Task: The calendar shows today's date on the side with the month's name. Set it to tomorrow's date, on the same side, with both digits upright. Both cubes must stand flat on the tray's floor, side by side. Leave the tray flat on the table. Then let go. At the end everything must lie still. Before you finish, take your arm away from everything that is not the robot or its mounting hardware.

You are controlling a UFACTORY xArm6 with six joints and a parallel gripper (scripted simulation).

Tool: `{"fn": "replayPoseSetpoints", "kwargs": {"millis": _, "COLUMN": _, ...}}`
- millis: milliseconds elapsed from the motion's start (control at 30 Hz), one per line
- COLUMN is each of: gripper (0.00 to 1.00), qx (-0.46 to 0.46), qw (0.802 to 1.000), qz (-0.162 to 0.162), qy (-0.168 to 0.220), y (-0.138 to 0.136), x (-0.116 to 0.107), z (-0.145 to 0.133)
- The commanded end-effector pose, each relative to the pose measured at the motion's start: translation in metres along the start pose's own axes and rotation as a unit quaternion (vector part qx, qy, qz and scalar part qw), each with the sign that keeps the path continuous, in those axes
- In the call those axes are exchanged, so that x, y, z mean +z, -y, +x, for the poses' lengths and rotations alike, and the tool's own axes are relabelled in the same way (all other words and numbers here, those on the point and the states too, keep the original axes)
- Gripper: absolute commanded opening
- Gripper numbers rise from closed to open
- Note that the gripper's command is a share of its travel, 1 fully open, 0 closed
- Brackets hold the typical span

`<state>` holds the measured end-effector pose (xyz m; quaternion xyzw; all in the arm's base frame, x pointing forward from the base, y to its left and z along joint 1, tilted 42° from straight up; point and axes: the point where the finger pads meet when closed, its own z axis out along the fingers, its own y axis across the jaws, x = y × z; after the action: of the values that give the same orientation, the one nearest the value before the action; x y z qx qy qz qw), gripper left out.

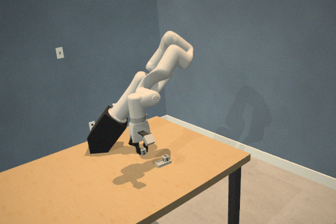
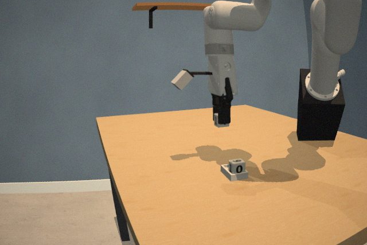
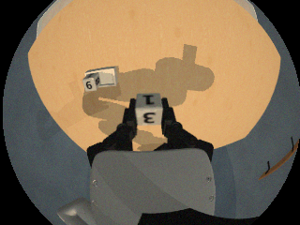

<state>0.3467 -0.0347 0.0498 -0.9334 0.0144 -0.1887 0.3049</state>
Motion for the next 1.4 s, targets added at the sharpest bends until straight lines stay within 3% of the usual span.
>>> {"fn": "replayPoseSetpoints", "kwargs": {"millis": 0, "gripper": 0.29, "qx": 0.002, "qw": 1.000, "qz": -0.001, "qy": 0.000, "y": -0.001, "x": -0.001, "z": 0.001}}
{"fn": "replayPoseSetpoints", "kwargs": {"millis": 400, "gripper": 0.29, "qx": 0.016, "qw": 1.000, "qz": -0.001, "qy": 0.001, "y": -0.001, "x": 0.007, "z": 0.001}}
{"fn": "replayPoseSetpoints", "kwargs": {"millis": 1100, "gripper": 0.29, "qx": 0.016, "qw": 1.000, "qz": -0.001, "qy": 0.001, "y": -0.001, "x": 0.084, "z": 0.002}}
{"fn": "replayPoseSetpoints", "kwargs": {"millis": 1367, "gripper": 0.29, "qx": 0.016, "qw": 1.000, "qz": -0.001, "qy": 0.001, "y": -0.001, "x": 0.094, "z": 0.003}}
